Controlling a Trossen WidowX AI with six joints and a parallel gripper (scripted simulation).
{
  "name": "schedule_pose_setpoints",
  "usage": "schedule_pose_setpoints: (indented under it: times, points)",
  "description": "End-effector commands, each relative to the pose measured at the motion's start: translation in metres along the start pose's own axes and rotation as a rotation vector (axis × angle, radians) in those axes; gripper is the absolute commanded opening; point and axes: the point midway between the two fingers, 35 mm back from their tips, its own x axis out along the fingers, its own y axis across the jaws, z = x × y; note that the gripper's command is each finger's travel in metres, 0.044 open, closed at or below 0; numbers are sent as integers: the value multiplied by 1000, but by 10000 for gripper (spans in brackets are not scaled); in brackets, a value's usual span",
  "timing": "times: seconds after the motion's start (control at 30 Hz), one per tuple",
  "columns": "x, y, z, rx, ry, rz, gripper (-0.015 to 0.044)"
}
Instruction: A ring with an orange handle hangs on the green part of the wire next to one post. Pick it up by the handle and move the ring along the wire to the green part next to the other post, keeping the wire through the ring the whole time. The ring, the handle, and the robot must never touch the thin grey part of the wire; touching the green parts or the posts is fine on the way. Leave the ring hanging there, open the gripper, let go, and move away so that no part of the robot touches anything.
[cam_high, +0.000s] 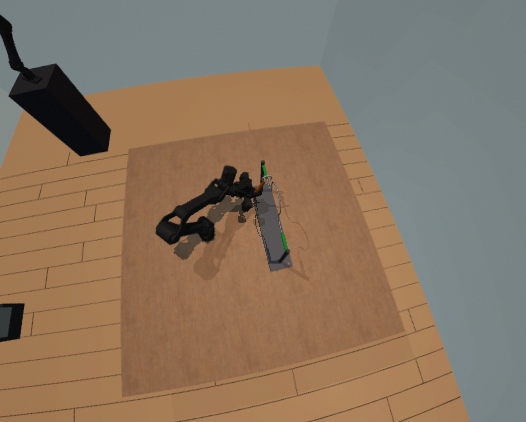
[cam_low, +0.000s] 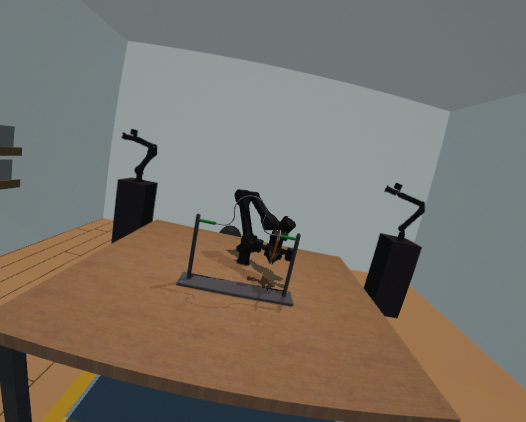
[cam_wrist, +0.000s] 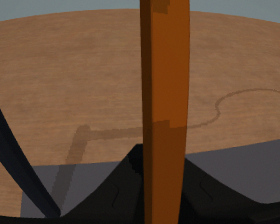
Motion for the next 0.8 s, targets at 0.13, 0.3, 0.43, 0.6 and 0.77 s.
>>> schedule_pose_setpoints:
  times: [0.13, 0.3, 0.43, 0.6, 0.77]
  points:
    - [-1, 7, 0, 6, -2, -5, -150]
    - [-1, 12, 0, 7, -2, -5, -150]
    - [-2, 16, 0, 7, -2, -5, -150]
    - [-2, 20, 0, 7, -2, -5, -150]
    - [0, 21, -4, 7, -2, -5, -150]
